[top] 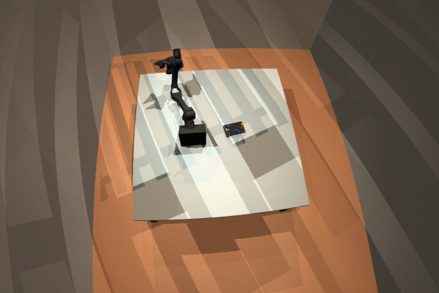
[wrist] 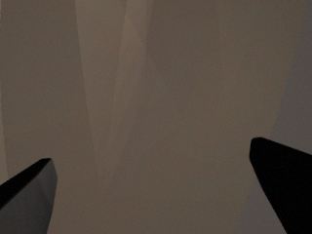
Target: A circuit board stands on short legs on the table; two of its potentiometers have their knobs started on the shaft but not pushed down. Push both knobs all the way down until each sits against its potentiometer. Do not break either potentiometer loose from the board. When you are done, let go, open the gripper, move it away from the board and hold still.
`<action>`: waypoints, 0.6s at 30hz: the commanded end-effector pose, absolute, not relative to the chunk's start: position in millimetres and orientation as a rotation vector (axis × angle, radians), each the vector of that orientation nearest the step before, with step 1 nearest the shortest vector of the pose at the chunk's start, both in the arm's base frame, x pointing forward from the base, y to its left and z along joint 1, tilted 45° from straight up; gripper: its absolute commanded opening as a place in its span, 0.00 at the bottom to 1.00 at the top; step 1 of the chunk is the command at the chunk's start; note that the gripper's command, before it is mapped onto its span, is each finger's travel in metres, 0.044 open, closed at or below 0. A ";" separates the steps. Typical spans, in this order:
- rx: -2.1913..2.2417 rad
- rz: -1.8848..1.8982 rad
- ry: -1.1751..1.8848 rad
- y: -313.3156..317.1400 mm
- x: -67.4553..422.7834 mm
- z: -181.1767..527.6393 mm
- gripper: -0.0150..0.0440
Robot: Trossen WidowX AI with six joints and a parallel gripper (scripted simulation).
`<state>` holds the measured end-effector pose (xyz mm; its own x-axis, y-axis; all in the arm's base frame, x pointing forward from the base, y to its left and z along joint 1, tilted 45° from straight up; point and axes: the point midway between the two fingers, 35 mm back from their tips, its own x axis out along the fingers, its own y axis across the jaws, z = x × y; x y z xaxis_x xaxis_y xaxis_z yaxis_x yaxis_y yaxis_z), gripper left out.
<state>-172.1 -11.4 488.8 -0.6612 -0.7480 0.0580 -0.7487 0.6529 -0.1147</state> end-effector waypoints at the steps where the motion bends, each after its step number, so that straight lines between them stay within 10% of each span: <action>1: 1.292 0.198 -2.849 -11.8 -171.8 488.9 0.89; 15: 1.431 -0.232 -2.618 -57.3 -134.0 493.6 0.26; 18: 1.475 -0.260 -2.570 -65.1 -125.9 493.6 0.25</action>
<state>-133.2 -57.8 494.6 -0.5295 -0.8463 0.0576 -0.8243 0.5294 0.2009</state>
